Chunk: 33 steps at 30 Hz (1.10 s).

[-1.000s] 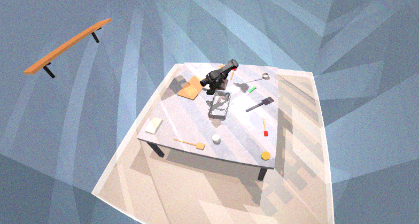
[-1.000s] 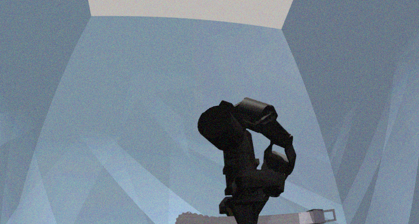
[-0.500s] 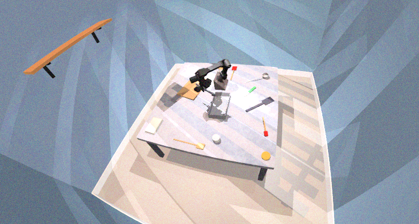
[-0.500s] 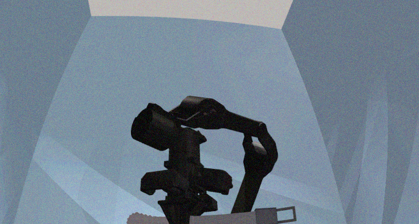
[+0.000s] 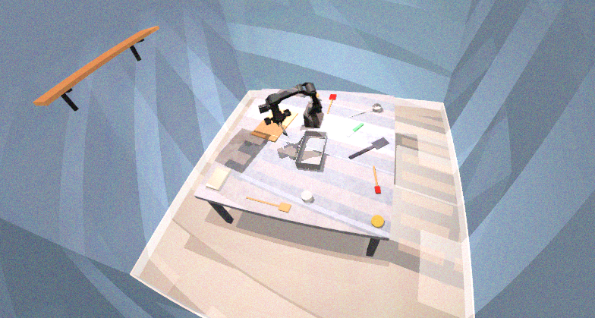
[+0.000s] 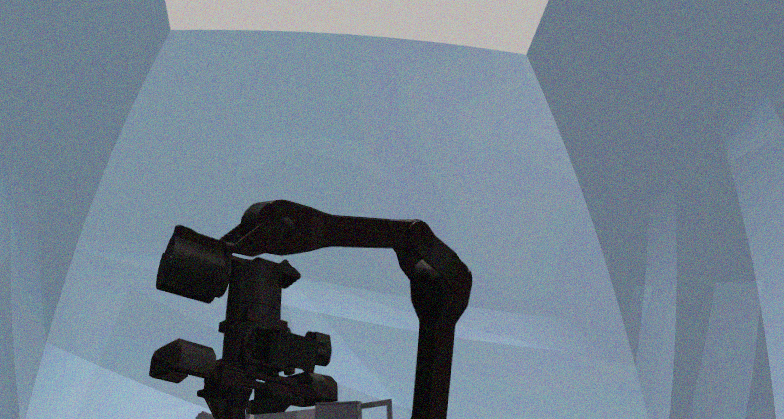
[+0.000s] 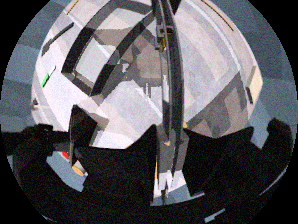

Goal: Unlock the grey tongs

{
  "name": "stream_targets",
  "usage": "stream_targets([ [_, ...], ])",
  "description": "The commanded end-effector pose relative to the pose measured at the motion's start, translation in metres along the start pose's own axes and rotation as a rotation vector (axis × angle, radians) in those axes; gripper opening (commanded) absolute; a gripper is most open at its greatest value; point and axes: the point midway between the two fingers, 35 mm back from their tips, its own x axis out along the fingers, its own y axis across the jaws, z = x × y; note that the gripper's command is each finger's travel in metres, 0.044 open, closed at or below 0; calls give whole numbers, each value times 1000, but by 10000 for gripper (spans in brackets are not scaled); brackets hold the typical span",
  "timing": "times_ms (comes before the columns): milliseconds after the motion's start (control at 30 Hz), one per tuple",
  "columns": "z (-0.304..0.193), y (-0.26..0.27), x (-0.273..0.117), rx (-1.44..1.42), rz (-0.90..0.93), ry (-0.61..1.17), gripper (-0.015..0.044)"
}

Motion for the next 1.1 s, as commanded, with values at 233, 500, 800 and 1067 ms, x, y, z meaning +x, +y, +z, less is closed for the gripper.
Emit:
stream_targets([
  [233,-41,-7,-8,187,-22,11,-150],
  [500,-99,-6,-13,438,-33,17,-150],
  [800,-161,5,-12,712,-36,19,-150],
  [1067,-209,19,-7,933,-25,15,-150],
])
